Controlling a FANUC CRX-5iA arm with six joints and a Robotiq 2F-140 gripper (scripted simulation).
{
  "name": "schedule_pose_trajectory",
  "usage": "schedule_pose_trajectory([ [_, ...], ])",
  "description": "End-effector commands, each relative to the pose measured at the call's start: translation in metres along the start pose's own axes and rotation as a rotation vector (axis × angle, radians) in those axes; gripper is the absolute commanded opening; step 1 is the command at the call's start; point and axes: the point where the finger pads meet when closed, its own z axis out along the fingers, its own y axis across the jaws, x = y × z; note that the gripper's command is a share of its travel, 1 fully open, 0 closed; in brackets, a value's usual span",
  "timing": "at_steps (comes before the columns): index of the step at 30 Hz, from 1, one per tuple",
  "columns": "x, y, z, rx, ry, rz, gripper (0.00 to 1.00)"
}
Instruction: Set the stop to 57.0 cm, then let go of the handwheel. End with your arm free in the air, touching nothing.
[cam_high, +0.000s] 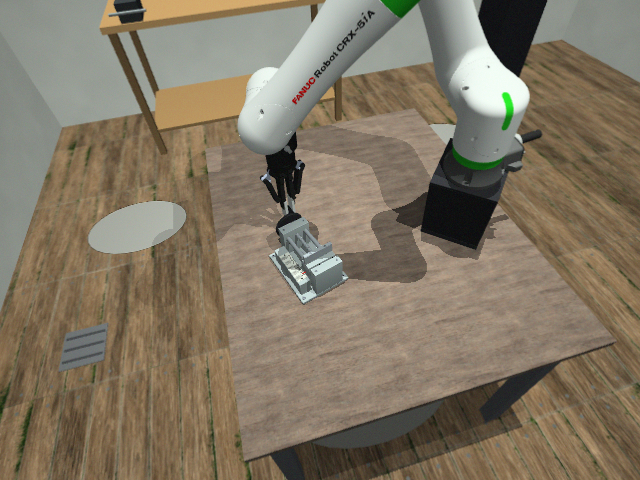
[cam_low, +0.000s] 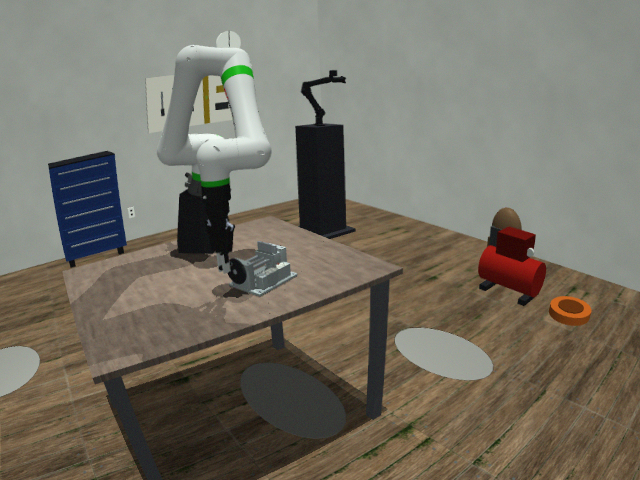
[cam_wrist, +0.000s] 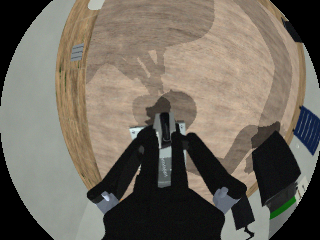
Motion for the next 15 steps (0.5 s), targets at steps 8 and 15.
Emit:
schedule_pose_trajectory([
  [8, 0.0, -0.011, -0.005, 0.001, 0.0, 0.0, 0.04],
  [15, 0.0, -0.017, -0.007, 0.001, 0.0, 0.0, 0.04],
])
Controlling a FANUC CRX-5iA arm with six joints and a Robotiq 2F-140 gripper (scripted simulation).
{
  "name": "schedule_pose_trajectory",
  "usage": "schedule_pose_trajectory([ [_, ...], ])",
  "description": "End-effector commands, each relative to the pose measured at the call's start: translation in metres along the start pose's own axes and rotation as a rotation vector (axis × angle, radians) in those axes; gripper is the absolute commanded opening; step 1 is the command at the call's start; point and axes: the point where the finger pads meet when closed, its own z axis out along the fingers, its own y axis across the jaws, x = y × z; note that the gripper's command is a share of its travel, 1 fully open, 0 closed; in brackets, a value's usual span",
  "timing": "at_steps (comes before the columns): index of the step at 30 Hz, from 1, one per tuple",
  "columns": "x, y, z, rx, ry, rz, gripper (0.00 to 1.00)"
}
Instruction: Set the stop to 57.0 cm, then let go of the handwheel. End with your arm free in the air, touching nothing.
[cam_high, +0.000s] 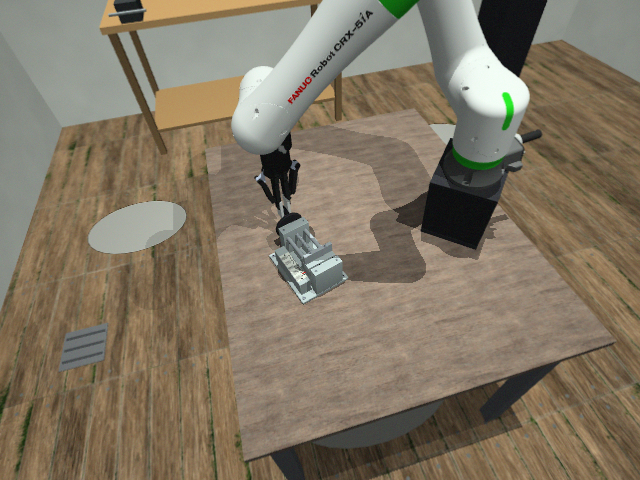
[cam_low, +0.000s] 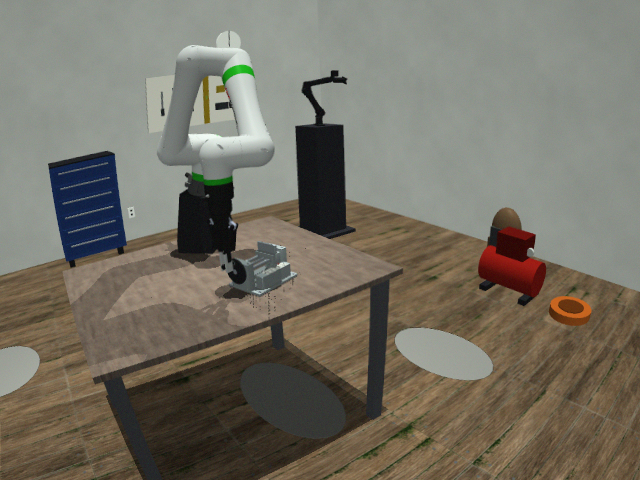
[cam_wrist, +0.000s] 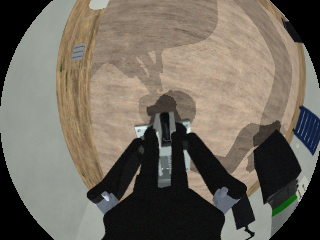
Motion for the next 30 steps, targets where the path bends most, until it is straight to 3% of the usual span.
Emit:
schedule_pose_trajectory([
  [1, 0.0, -0.003, 0.0, 0.001, 0.0, 0.0, 0.04],
  [30, 0.0, -0.034, 0.019, 0.001, 0.0, 0.0, 0.04],
])
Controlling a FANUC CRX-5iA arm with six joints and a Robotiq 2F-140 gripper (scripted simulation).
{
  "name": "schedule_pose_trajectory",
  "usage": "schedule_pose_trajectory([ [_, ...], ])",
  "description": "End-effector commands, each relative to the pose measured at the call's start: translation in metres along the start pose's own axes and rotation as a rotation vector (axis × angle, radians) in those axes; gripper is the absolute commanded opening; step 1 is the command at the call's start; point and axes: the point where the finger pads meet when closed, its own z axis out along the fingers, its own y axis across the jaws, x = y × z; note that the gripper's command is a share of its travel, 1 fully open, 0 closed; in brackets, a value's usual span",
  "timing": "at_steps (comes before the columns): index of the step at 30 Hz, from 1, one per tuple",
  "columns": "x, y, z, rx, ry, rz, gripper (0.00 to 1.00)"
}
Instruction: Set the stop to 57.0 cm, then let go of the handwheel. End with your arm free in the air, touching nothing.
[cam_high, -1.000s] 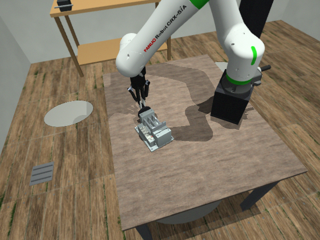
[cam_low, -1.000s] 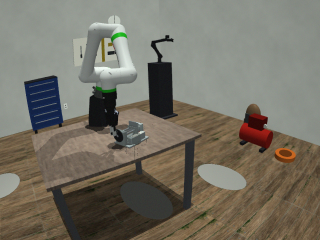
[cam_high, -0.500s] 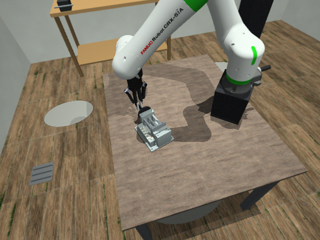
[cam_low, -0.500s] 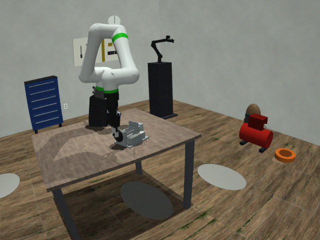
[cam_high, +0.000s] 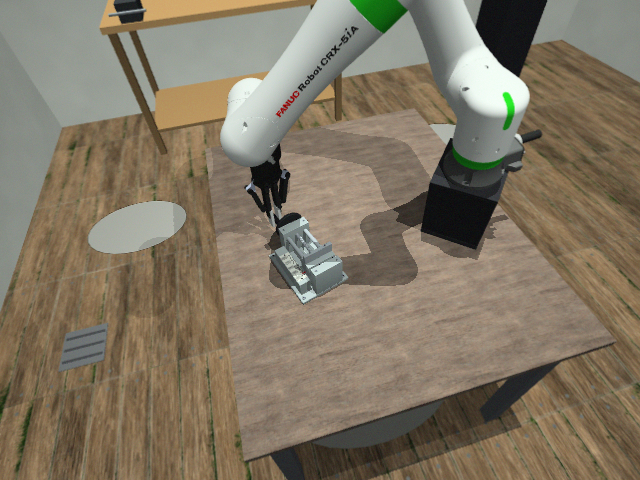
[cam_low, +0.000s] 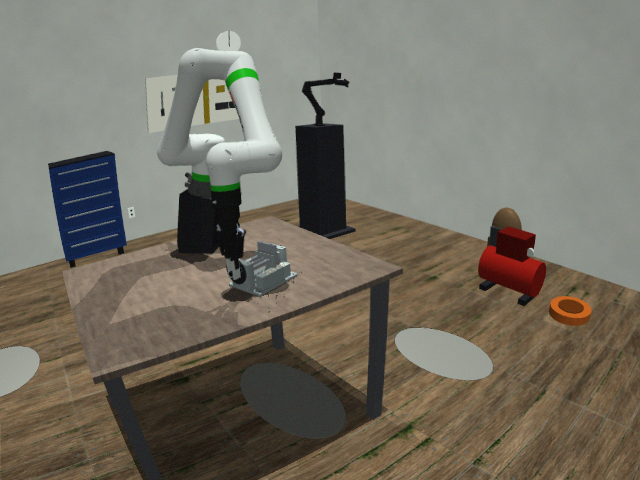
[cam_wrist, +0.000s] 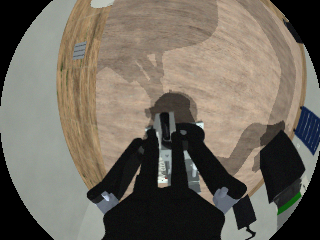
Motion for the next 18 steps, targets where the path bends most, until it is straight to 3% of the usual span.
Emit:
schedule_pose_trajectory([
  [1, 0.0, -0.002, 0.005, 0.0, 0.0, 0.0, 0.04],
  [18, 0.0, 0.004, 0.035, 0.0, 0.0, 0.0, 0.04],
])
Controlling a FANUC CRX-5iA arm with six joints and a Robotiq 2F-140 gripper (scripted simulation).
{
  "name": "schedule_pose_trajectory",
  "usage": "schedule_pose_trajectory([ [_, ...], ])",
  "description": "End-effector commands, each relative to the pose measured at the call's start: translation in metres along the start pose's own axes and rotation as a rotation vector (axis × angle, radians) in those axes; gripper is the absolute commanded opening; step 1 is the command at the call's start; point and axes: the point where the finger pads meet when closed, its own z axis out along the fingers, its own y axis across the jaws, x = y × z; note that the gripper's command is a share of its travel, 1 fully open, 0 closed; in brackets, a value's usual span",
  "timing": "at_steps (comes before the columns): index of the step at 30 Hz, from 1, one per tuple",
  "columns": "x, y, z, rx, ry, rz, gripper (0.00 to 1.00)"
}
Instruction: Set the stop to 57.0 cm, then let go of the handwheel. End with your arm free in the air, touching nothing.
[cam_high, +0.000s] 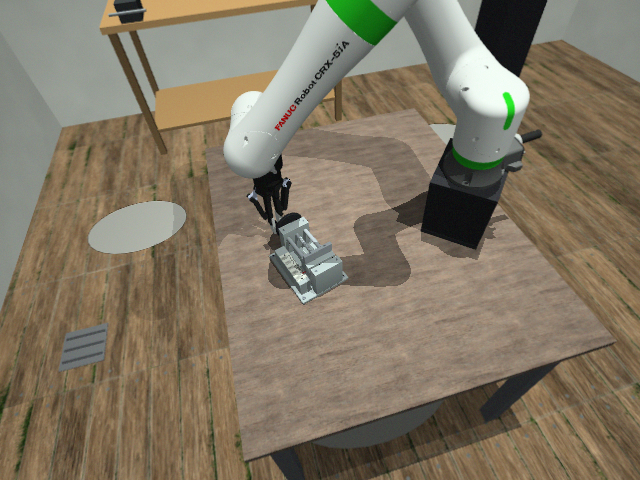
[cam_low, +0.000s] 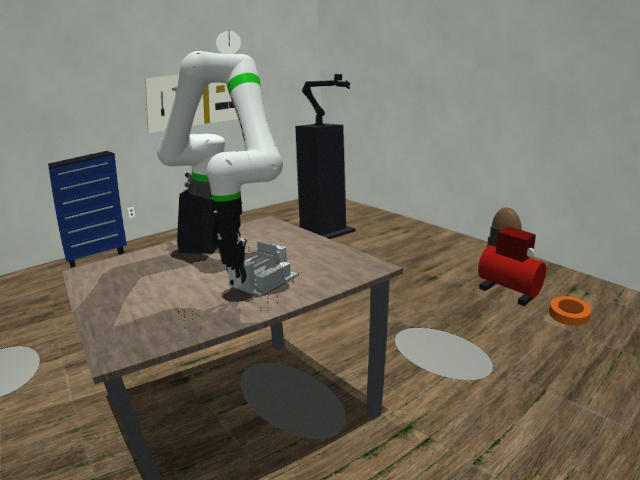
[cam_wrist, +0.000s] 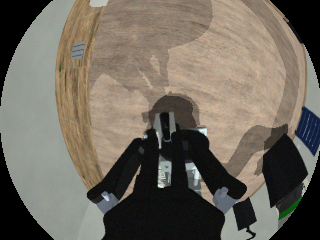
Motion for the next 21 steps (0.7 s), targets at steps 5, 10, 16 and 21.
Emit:
schedule_pose_trajectory([
  [5, 0.0, 0.01, 0.011, -0.001, 0.0, 0.0, 0.04],
  [10, 0.0, 0.021, 0.016, -0.001, 0.0, 0.0, 0.04],
  [16, 0.0, 0.034, 0.016, -0.001, 0.0, 0.0, 0.04],
  [21, 0.0, 0.041, 0.013, -0.001, 0.0, 0.0, 0.04],
])
